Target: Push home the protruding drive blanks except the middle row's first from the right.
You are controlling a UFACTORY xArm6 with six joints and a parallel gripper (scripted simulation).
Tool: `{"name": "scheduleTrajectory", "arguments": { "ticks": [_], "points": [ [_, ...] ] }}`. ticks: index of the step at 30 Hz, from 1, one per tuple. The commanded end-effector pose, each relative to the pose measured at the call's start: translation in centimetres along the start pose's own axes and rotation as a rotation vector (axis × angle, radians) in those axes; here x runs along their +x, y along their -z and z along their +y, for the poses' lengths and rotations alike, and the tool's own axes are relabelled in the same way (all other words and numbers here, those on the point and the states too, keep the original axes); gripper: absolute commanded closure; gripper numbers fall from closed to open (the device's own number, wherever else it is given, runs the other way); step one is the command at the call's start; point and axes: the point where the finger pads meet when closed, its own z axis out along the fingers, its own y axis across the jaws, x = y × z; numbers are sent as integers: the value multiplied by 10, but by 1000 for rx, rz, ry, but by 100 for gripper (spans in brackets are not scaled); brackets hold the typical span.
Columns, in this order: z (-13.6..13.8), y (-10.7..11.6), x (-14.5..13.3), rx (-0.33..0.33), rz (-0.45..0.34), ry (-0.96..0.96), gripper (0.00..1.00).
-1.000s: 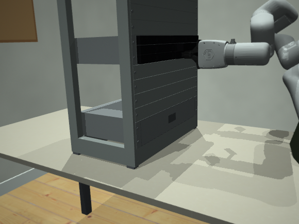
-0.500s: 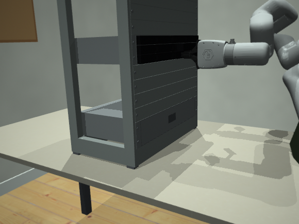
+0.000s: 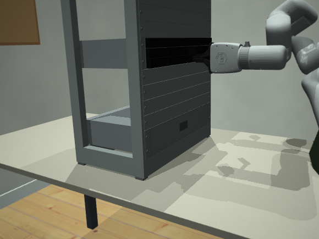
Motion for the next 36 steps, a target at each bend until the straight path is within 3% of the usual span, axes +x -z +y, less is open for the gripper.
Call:
{"name": "scheduleTrajectory", "arguments": {
  "ticks": [1, 36],
  "points": [
    [-1, -3, 1, 1, 2, -3, 100],
    [-2, -1, 1, 1, 2, -3, 100]
  ]
}}
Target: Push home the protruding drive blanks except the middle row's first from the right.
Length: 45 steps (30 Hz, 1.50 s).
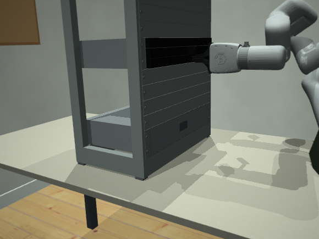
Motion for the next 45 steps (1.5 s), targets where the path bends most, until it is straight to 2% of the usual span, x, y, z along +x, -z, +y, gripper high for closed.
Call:
{"name": "scheduleTrajectory", "arguments": {
  "ticks": [1, 5, 15, 20, 29, 35, 39, 45],
  "points": [
    [-2, 4, 1, -1, 5, -5, 100],
    [-2, 12, 1, -1, 5, -5, 100],
    [-2, 68, 1, -1, 5, -5, 100],
    [-2, 87, 1, -1, 5, -5, 100],
    [-2, 93, 1, -1, 5, -5, 100],
    [-28, 97, 0, -1, 5, -5, 100],
    [-30, 98, 0, -1, 5, -5, 100],
    [-30, 85, 0, -1, 5, -5, 100]
  ]
}}
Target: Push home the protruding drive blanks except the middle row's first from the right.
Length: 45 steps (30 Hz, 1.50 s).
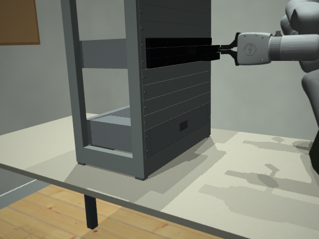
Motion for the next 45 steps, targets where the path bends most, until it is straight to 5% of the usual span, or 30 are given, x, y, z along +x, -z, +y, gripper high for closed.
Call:
{"name": "scheduleTrajectory", "arguments": {
  "ticks": [1, 9, 45],
  "points": [
    [-2, -15, 0, 0, 1, -4, 100],
    [-2, -50, 0, 0, 1, -4, 100],
    [-2, -54, 0, 0, 1, -3, 100]
  ]
}}
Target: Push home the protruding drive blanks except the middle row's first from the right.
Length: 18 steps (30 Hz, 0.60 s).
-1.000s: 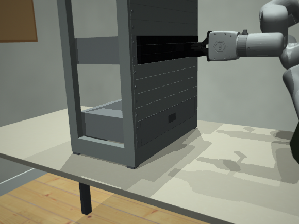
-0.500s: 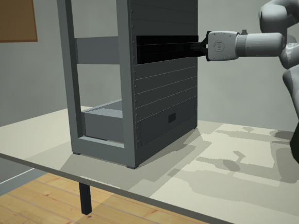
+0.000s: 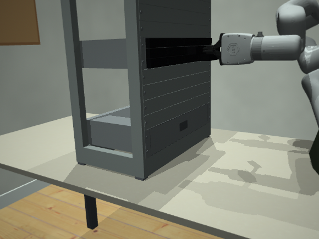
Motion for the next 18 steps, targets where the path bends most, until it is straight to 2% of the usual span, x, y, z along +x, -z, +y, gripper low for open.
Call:
{"name": "scheduleTrajectory", "arguments": {
  "ticks": [1, 8, 18],
  "points": [
    [-1, -1, 0, 1, 1, -3, 100],
    [-1, -10, 0, 1, 1, -3, 100],
    [-1, -10, 0, 1, 1, -3, 100]
  ]
}}
